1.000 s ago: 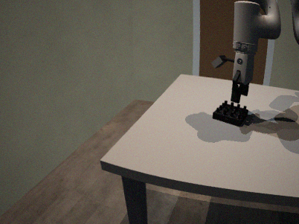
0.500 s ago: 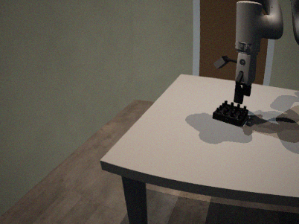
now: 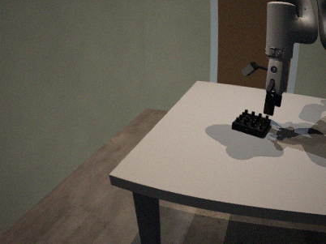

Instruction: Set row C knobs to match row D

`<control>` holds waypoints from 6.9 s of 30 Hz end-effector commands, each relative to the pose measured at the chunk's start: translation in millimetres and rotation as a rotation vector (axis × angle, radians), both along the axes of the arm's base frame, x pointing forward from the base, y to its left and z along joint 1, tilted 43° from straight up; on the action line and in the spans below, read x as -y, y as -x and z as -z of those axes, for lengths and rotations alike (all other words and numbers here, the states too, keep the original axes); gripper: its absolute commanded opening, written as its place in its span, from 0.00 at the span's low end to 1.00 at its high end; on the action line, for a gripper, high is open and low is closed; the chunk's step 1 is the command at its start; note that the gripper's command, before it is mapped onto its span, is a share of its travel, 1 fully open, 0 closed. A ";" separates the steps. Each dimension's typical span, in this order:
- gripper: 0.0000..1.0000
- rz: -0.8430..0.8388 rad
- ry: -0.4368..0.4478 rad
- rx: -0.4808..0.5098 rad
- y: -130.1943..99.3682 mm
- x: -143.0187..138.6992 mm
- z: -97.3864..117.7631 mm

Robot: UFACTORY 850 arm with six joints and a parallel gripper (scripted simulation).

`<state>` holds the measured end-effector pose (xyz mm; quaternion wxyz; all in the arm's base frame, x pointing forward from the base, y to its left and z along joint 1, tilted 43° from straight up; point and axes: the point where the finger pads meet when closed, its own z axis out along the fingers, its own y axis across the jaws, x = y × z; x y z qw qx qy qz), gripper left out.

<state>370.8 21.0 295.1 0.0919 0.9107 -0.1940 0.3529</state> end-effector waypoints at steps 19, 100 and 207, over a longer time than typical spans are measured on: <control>1.00 0.000 0.000 0.001 8.8 -3.2 7.8; 1.00 0.000 0.000 0.001 8.8 -3.2 7.8; 0.19 -0.007 0.006 -0.001 -43.6 27.8 -16.2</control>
